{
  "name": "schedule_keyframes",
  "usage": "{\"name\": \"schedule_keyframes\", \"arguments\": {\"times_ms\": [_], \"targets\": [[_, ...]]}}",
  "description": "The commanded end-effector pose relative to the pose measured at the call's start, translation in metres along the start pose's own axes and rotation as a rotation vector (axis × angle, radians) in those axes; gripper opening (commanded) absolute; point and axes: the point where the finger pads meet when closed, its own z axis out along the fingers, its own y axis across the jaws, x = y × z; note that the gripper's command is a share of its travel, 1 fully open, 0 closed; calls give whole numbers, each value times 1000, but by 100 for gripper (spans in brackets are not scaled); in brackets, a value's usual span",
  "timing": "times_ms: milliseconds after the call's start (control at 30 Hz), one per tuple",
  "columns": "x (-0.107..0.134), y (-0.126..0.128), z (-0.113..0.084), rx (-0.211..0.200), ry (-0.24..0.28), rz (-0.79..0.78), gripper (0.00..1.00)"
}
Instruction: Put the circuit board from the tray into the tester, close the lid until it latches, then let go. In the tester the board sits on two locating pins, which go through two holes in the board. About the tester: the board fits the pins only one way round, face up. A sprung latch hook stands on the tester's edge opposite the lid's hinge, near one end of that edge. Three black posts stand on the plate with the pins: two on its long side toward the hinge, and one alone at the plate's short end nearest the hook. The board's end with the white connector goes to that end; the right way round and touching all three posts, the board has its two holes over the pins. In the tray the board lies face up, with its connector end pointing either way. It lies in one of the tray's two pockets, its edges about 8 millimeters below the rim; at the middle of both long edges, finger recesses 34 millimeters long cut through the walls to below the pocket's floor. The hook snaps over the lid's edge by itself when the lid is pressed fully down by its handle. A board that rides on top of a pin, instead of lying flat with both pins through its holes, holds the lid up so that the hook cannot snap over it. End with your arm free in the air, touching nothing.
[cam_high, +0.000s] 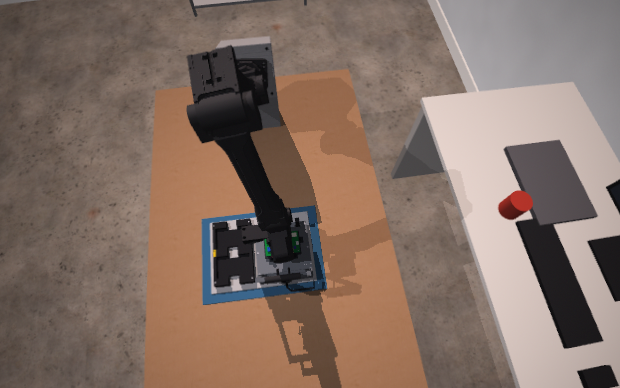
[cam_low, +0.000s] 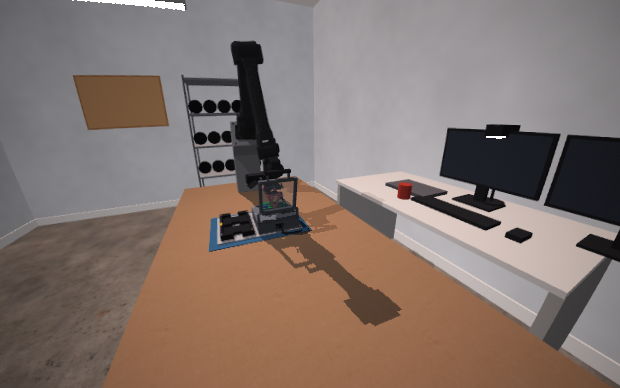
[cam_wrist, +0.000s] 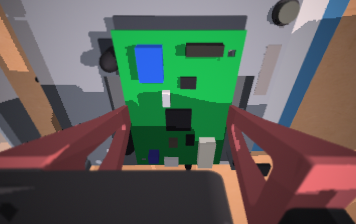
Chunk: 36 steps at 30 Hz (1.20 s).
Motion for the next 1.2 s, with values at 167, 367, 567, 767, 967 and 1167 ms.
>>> {"name": "schedule_keyframes", "arguments": {"times_ms": [167,367,567,767,967,1167], "targets": [[7,11,-15,-36,14,2,72],[7,11,-15,-36,14,4,72],[7,11,-15,-36,14,5,72],[7,11,-14,-39,15,6,72],[7,11,-14,-45,15,6,72],[7,12,-14,-49,16,6,72]]}}
